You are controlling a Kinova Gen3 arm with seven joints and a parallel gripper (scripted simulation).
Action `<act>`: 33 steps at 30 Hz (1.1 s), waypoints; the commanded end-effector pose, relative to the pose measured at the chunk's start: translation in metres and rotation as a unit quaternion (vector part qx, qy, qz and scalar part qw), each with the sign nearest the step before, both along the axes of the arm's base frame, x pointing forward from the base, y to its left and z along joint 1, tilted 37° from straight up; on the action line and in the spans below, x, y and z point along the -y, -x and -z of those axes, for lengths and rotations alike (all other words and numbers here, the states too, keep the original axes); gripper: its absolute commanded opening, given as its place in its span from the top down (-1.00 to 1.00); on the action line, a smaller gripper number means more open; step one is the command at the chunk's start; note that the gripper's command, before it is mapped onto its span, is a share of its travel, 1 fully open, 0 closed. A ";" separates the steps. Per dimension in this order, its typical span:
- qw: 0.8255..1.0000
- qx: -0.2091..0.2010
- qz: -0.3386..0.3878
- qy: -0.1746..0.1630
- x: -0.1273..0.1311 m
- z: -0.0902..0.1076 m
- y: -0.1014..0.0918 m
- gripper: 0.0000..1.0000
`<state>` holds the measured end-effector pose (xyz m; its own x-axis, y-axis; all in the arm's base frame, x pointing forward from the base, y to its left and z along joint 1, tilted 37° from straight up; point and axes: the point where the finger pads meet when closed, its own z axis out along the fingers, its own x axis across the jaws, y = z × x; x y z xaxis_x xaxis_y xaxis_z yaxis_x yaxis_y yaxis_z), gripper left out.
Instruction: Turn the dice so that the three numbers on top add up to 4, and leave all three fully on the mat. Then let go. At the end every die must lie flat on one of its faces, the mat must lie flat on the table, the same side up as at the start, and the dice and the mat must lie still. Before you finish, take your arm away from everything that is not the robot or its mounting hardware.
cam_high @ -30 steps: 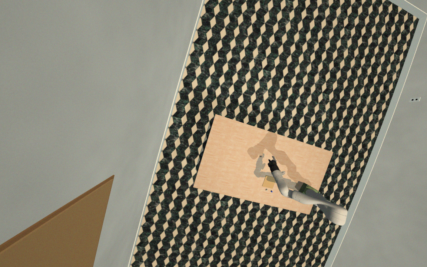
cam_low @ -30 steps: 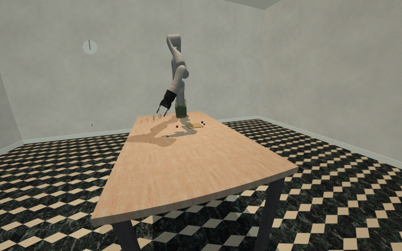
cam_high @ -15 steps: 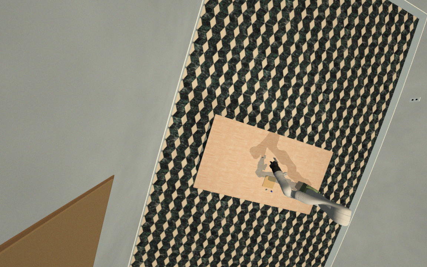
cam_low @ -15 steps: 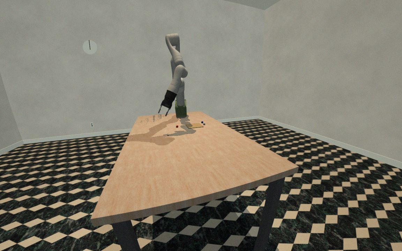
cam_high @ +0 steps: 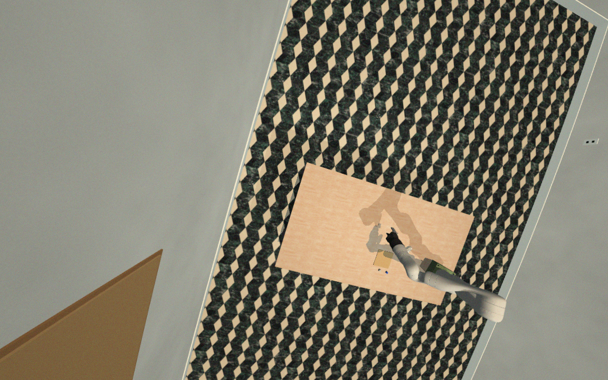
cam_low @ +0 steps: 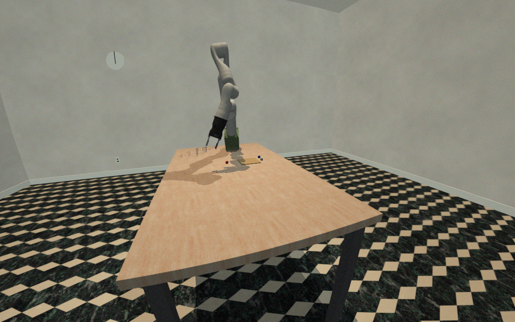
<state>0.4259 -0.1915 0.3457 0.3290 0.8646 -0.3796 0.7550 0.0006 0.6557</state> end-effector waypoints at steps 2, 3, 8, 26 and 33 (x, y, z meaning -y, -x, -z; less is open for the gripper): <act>1.000 0.001 -0.002 -0.004 0.000 0.000 0.004 -1.00; 1.000 0.001 -0.002 -0.004 0.000 0.000 0.004 -1.00; 1.000 -0.006 -0.017 -0.020 -0.009 0.012 0.013 -1.00; 0.998 -0.018 -0.045 -0.050 -0.027 0.033 0.030 -1.00; 0.996 -0.023 -0.058 -0.063 -0.036 0.042 0.038 -1.00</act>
<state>0.3930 -0.1587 0.3065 0.2182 0.9324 -0.2880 0.7832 0.0087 0.6217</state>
